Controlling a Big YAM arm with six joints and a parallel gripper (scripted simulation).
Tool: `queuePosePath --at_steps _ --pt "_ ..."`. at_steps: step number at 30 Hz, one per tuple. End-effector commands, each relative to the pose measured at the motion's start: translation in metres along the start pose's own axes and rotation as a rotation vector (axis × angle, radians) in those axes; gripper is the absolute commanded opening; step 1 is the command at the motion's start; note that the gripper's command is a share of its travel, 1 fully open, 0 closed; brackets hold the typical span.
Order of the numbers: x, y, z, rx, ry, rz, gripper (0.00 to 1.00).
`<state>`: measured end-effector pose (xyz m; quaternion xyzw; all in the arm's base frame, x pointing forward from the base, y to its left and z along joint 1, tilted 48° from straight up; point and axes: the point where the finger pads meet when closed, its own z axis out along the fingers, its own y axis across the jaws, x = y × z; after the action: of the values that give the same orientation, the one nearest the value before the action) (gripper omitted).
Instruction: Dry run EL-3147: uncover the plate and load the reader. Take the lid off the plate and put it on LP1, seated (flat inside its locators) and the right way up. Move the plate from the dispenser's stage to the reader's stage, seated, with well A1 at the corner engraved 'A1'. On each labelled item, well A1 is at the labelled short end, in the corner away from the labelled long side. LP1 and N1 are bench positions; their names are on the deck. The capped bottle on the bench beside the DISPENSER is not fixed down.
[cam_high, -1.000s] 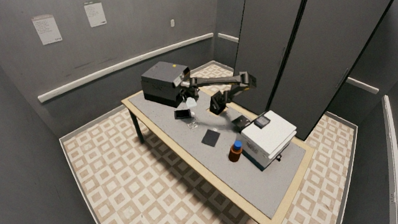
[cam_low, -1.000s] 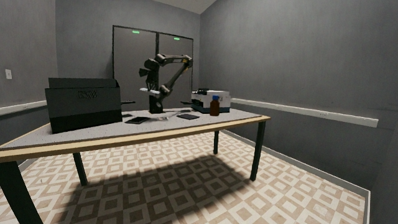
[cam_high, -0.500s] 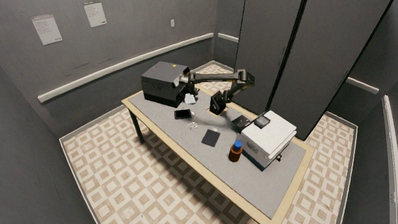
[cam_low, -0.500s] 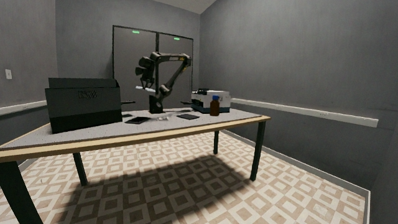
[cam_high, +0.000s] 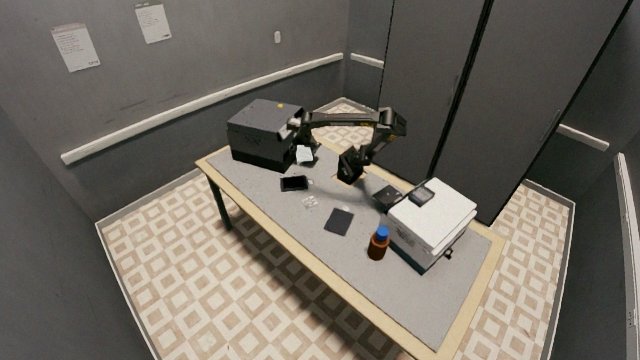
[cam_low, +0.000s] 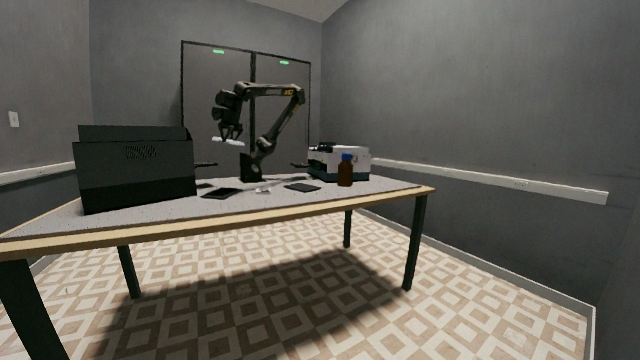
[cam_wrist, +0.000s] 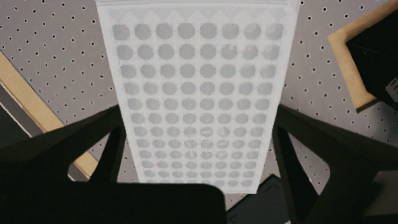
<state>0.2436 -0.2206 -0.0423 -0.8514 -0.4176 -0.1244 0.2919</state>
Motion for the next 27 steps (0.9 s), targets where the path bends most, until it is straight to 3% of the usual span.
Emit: queuePosePath --at_steps 1,7,13,22,27 --pt "-0.013 0.016 -0.016 -0.035 -0.003 0.008 0.86" --pt "-0.02 0.017 -0.016 -0.022 0.0 0.067 0.86" --pt "-0.042 0.017 -0.032 -0.064 -0.003 0.07 0.86" --pt "-0.06 0.003 -0.014 0.004 0.027 0.198 0.86" --pt "-0.071 0.002 -0.023 -0.019 0.029 0.234 0.86"
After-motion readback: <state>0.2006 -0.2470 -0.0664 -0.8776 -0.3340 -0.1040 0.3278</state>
